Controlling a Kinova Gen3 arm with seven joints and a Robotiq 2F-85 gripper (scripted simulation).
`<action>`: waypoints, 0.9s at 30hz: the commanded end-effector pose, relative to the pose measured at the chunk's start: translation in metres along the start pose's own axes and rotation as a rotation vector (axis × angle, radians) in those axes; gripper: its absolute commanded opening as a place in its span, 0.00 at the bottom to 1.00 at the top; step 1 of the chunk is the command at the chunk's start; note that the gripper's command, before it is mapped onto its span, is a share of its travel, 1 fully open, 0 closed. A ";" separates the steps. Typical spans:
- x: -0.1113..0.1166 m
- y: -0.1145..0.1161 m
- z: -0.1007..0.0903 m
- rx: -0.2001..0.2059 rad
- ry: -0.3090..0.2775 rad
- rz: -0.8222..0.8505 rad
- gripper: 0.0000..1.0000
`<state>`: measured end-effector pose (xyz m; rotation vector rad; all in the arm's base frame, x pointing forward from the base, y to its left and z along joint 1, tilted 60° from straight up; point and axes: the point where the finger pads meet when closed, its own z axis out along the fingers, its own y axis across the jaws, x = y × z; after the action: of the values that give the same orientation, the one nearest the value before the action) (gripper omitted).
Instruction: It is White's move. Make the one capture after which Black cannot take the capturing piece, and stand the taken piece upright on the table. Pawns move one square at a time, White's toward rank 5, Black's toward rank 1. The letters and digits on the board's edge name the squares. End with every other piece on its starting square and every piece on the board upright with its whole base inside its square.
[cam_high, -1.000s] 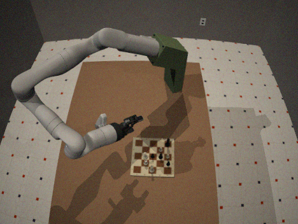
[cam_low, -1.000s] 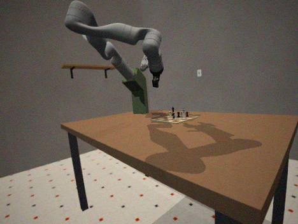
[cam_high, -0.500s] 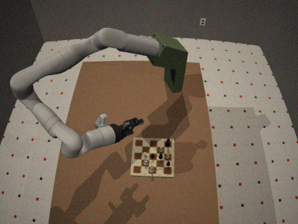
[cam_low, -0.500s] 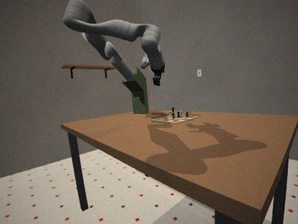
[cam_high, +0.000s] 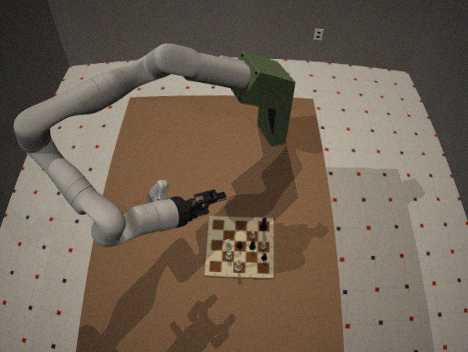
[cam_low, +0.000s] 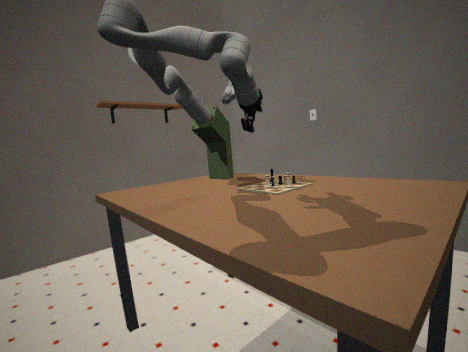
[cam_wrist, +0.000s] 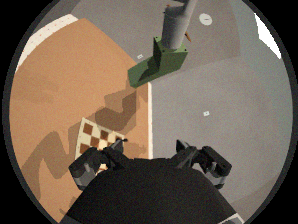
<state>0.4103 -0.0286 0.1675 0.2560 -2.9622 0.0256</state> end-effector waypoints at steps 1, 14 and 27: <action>-0.012 0.008 -0.012 -0.003 -0.052 0.042 1.00; -0.021 0.012 -0.020 -0.006 -0.089 0.079 1.00; -0.036 0.022 -0.037 -0.018 -0.161 0.152 1.00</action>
<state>0.4389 -0.0077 0.1893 0.0677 -3.0963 0.0067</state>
